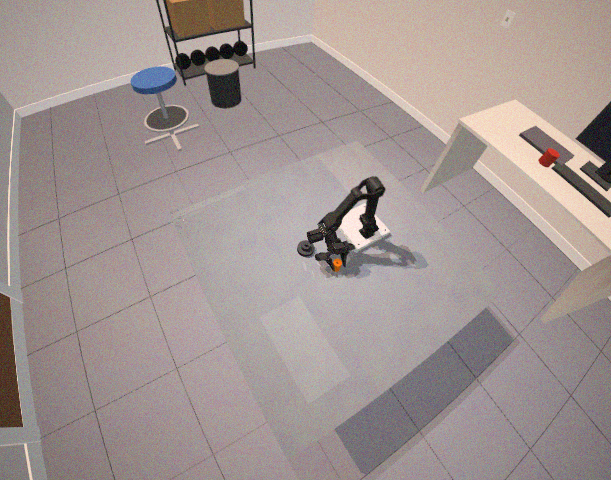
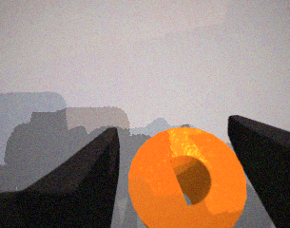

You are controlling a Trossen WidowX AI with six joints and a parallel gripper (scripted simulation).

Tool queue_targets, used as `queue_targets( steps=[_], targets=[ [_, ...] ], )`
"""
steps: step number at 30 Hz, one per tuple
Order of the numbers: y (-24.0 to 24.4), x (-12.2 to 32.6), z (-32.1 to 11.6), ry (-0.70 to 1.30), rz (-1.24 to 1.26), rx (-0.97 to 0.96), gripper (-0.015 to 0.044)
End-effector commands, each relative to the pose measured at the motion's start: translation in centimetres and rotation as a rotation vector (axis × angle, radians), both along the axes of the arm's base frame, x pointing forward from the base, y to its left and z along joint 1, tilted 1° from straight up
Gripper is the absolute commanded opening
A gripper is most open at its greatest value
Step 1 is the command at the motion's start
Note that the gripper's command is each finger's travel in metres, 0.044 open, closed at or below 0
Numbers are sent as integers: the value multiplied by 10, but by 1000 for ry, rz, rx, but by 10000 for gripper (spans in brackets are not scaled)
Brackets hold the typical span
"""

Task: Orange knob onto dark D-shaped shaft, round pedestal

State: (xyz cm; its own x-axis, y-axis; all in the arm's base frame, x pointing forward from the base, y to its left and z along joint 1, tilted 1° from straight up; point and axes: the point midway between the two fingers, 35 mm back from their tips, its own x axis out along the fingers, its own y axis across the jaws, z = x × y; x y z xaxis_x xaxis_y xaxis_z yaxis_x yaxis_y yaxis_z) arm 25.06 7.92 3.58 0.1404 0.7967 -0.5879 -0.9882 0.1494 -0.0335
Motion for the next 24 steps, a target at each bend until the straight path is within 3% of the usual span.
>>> queue_targets(
  steps=[1,9,16,24],
  targets=[
    [0,0,0,0,-1,0,260],
    [0,0,0,0,-1,0,260],
    [0,0,0,0,-1,0,440],
    [0,2,10,0,-1,0,440]
  ],
)
